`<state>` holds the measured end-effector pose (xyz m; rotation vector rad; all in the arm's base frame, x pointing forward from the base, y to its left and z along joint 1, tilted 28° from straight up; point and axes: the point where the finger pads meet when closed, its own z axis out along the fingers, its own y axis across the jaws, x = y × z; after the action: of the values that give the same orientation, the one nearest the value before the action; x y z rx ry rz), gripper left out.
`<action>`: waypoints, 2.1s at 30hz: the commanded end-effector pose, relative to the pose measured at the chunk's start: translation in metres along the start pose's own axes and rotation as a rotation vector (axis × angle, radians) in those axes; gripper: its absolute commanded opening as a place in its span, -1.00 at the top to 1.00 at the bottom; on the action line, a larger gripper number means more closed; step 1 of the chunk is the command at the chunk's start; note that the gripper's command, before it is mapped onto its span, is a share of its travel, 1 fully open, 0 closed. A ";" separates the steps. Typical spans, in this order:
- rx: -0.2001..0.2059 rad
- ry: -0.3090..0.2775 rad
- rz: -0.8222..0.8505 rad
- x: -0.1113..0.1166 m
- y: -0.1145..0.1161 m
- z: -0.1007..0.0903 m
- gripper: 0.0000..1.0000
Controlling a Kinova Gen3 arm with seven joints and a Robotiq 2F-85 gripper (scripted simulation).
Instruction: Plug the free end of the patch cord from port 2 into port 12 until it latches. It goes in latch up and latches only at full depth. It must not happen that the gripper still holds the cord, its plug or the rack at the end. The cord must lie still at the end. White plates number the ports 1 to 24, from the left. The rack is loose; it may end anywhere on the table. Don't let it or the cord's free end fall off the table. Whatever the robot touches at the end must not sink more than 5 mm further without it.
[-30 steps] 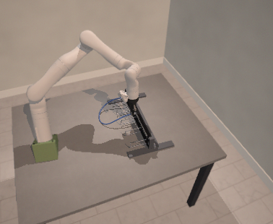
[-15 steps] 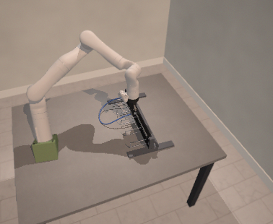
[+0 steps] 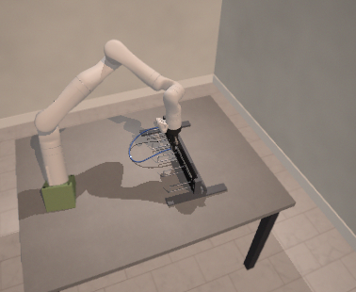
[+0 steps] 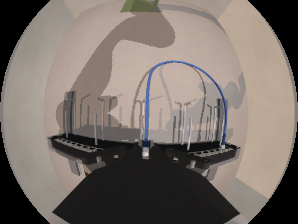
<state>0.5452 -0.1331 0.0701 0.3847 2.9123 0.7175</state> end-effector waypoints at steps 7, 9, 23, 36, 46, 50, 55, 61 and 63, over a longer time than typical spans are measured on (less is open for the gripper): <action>0.001 -0.003 0.000 -0.001 0.000 -0.001 1.00; 0.001 -0.003 0.000 -0.001 0.000 -0.001 1.00; 0.001 -0.004 0.000 -0.003 0.000 -0.001 1.00; 0.001 -0.005 -0.001 -0.004 0.000 -0.002 1.00; 0.002 -0.008 -0.001 -0.005 0.000 -0.002 1.00; 0.002 -0.008 -0.002 -0.006 0.000 -0.002 1.00; 0.002 -0.007 -0.002 -0.007 0.000 -0.002 1.00; 0.002 -0.007 -0.003 -0.007 0.000 -0.002 1.00; 0.002 -0.007 -0.003 -0.007 0.000 -0.002 1.00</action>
<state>0.5489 -0.1344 0.0703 0.3830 2.9141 0.7172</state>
